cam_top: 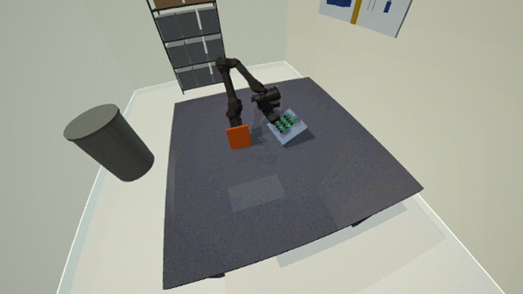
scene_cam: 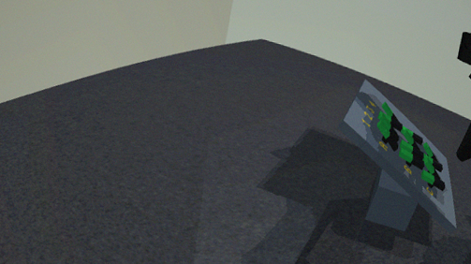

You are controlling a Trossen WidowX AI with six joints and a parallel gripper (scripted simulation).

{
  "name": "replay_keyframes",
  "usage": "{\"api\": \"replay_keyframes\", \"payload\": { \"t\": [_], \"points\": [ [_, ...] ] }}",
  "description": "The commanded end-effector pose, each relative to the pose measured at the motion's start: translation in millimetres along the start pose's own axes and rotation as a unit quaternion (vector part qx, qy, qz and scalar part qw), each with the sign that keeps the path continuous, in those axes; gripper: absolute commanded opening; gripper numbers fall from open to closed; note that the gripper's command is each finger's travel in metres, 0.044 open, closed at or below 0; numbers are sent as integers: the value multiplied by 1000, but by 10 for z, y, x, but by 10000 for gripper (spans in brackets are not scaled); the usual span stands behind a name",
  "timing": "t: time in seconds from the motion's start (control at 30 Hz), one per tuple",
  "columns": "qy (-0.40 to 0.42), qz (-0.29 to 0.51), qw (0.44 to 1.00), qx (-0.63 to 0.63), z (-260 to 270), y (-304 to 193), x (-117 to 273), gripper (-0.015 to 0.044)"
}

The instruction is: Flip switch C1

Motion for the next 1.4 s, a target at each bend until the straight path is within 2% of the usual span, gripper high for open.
{"api": "replay_keyframes", "payload": {
  "t": [0.0,0.7,1.37],
  "points": [
    [3,-5,1000,-4,21,-31,-96,0],
    [4,-5,1000,-4,26,-36,-335,0],
    [4,-5,1000,-4,26,-36,-338,0]
  ]
}}
Point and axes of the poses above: the point midway between the two fingers, 35 mm back from their tips, its own x axis back along the fingers, its own z axis across the jaws, y = z × x, the point moved 8 cm from there along x, back along the fingers, and after that the axes turned 9 degrees about x, right-handed, at the moved point
